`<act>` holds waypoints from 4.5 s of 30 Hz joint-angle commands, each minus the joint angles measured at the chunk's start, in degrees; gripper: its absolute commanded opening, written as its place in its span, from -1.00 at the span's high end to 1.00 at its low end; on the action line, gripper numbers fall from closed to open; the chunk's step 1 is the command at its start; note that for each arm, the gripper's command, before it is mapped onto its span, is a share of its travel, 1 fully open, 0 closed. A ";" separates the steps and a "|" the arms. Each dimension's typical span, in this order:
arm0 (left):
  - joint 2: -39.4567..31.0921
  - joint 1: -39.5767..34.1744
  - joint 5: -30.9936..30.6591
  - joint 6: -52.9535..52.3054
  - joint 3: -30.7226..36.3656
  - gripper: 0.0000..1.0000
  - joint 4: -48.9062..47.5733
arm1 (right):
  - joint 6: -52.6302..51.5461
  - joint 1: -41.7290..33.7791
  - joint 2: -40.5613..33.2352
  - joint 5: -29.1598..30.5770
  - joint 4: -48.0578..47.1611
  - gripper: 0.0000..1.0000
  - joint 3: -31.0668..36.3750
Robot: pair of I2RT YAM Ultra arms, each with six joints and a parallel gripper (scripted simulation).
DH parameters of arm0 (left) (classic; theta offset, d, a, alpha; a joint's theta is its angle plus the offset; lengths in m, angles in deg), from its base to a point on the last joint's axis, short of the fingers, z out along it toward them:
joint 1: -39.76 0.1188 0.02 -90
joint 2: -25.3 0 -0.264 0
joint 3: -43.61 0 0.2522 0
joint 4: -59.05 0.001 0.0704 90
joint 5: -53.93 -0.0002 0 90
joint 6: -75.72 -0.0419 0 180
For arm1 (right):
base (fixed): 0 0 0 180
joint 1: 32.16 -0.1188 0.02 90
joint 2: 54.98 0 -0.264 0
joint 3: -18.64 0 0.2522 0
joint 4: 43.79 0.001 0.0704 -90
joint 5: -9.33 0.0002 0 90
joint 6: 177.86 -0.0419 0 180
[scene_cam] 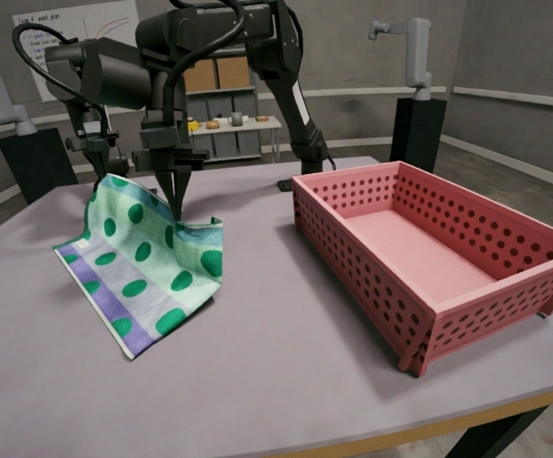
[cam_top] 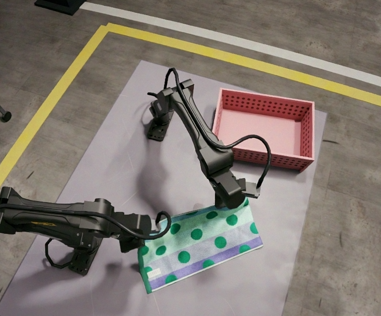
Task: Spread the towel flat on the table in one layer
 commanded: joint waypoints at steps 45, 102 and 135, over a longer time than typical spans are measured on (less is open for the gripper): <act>-0.41 -1.44 -11.92 -59.04 -1.09 1.00 -47.20 | -18.33 24.52 -4.22 2.91 10.88 1.00 -25.39; -0.67 -1.10 -11.85 -58.80 1.67 1.00 -43.26 | -17.64 20.01 -6.22 2.61 8.15 1.00 -15.09; -11.94 3.75 -11.71 -58.66 31.77 1.00 -38.44 | -18.02 -19.16 -10.14 2.68 -6.95 1.00 13.63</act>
